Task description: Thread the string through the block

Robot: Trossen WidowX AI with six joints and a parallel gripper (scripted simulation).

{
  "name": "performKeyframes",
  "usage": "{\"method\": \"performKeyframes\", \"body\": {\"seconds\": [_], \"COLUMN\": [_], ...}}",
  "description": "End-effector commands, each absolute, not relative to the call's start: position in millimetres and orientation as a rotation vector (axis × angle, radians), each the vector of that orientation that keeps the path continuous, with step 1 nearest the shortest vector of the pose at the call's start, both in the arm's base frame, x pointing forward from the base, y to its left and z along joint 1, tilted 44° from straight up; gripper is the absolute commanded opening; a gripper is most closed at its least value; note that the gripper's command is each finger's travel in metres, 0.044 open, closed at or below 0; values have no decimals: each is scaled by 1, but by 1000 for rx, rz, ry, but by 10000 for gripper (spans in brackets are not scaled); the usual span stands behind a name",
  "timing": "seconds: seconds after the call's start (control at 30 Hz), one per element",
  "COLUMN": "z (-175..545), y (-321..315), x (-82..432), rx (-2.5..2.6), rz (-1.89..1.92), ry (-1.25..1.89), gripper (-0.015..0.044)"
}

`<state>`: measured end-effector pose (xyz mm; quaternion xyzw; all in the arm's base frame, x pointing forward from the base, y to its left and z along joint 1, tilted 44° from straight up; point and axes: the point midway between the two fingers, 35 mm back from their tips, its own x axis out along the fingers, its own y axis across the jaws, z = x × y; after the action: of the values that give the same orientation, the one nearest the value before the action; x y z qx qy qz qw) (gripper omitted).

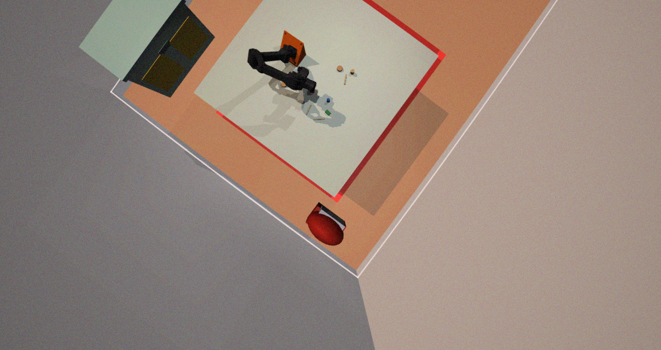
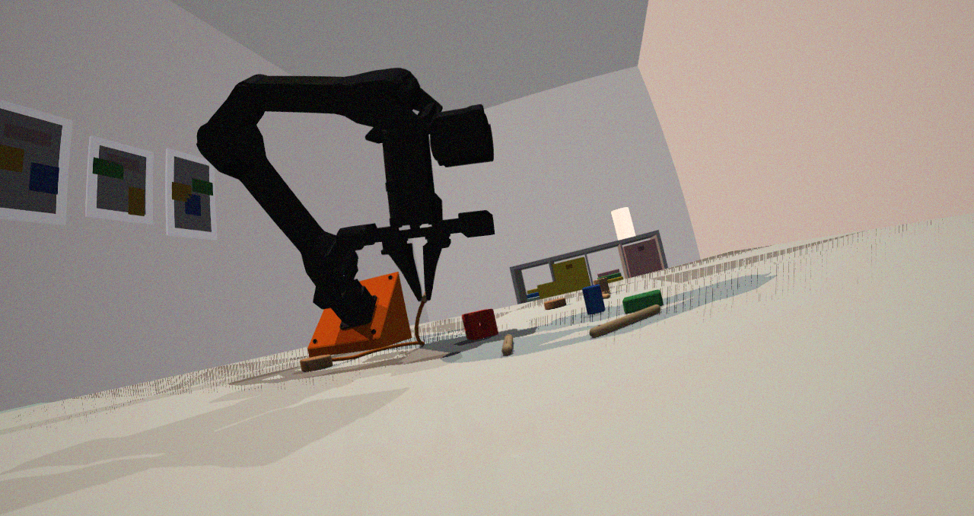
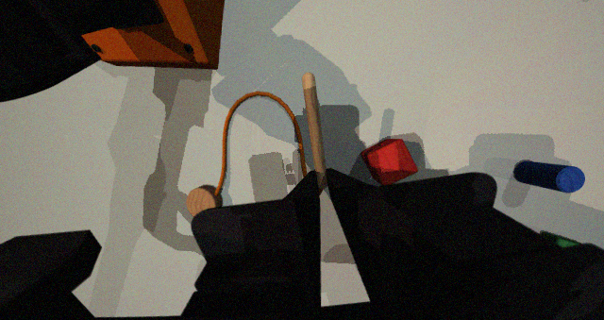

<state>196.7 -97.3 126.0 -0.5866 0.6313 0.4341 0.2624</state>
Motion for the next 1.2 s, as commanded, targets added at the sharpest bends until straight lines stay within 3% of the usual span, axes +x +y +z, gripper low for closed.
{"method": "performKeyframes", "body": {"seconds": [0.0, 1.17], "z": [127, 140], "y": [-98, -108], "x": [192, 167], "rx": [-1603, -1739], "rz": [1228, 1547], "ry": [1688, 1544], "gripper": [0, 0]}}
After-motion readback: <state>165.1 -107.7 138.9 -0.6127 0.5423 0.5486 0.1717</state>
